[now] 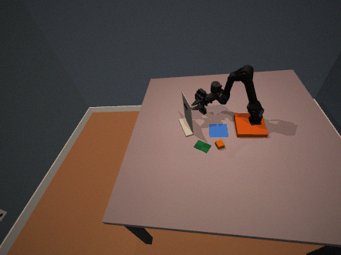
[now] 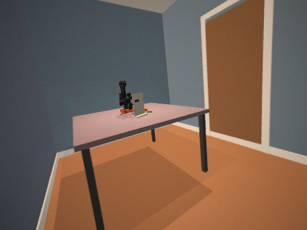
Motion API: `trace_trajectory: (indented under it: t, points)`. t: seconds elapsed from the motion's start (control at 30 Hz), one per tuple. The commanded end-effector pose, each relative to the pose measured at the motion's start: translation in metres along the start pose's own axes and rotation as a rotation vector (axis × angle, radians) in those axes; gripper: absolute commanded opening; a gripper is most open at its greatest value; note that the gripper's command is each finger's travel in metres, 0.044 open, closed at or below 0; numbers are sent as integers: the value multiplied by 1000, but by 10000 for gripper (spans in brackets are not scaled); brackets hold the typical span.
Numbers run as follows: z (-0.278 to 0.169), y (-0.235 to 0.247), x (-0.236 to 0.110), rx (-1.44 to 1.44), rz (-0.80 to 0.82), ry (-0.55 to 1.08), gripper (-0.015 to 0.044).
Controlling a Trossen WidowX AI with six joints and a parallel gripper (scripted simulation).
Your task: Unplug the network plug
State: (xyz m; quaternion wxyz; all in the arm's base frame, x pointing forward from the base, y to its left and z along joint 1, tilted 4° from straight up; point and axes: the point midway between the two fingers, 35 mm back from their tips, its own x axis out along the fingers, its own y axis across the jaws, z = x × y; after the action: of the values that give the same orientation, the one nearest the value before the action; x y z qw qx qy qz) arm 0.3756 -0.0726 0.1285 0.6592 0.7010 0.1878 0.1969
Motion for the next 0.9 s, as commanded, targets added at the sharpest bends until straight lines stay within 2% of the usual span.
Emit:
trace_trajectory:
  t: [0.0, 0.2, 0.87]
  points:
    - [3, 1, 7, -7, 2, -3, 156]
    - [4, 1, 14, -8, 3, -3, 156]
    - [4, 1, 14, -8, 3, -3, 23]
